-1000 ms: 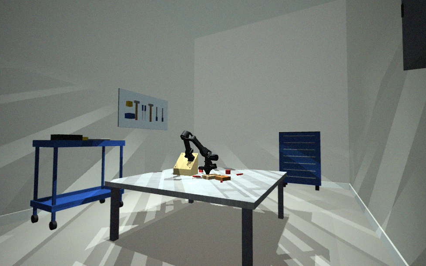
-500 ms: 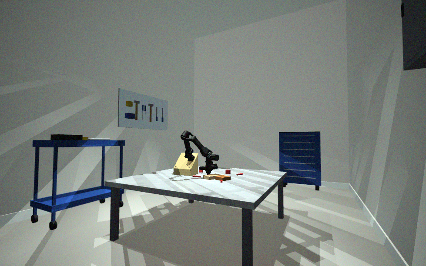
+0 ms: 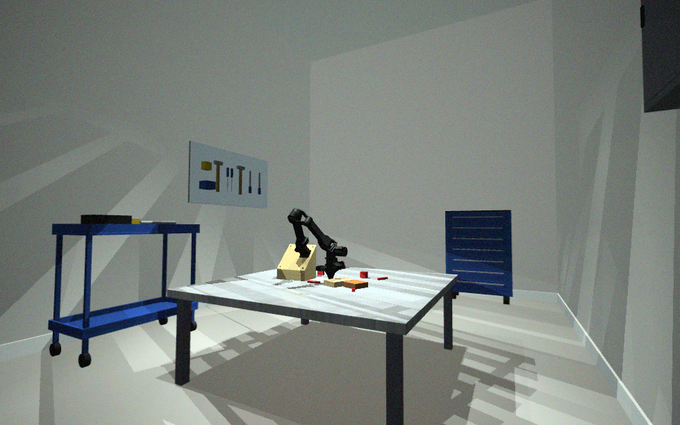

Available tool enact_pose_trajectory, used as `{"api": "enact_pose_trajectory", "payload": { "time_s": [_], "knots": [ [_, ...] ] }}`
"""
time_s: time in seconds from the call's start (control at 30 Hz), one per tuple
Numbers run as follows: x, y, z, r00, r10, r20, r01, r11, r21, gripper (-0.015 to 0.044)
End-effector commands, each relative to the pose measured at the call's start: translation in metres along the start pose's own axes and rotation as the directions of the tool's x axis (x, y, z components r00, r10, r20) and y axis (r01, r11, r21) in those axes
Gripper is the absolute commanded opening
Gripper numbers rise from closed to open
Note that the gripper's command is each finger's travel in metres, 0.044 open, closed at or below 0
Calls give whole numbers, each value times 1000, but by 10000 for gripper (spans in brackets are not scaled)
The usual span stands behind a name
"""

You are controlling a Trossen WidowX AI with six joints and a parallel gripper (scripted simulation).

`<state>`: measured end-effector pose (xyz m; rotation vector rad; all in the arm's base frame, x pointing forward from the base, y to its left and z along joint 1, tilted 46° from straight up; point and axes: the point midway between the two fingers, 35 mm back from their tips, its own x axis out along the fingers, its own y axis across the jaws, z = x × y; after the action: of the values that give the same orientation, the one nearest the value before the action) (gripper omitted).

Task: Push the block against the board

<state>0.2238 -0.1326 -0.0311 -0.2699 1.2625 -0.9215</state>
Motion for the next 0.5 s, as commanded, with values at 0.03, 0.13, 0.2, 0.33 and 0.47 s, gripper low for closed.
{"api": "enact_pose_trajectory", "payload": {
  "time_s": [0.03,0.13,0.2,0.33,0.47],
  "knots": [
    [0,0,-10,1000,-3,0,3,1000,1,0],
    [0,0,-15,1000,-4,0,4,1000,0,0],
    [0,-1,-18,1000,-4,0,4,1000,0,0],
    [0,-1,-24,1000,-4,0,4,1000,0,0],
    [-15,2,-19,1000,3,-3,-3,1000,0,0]
  ]
}}
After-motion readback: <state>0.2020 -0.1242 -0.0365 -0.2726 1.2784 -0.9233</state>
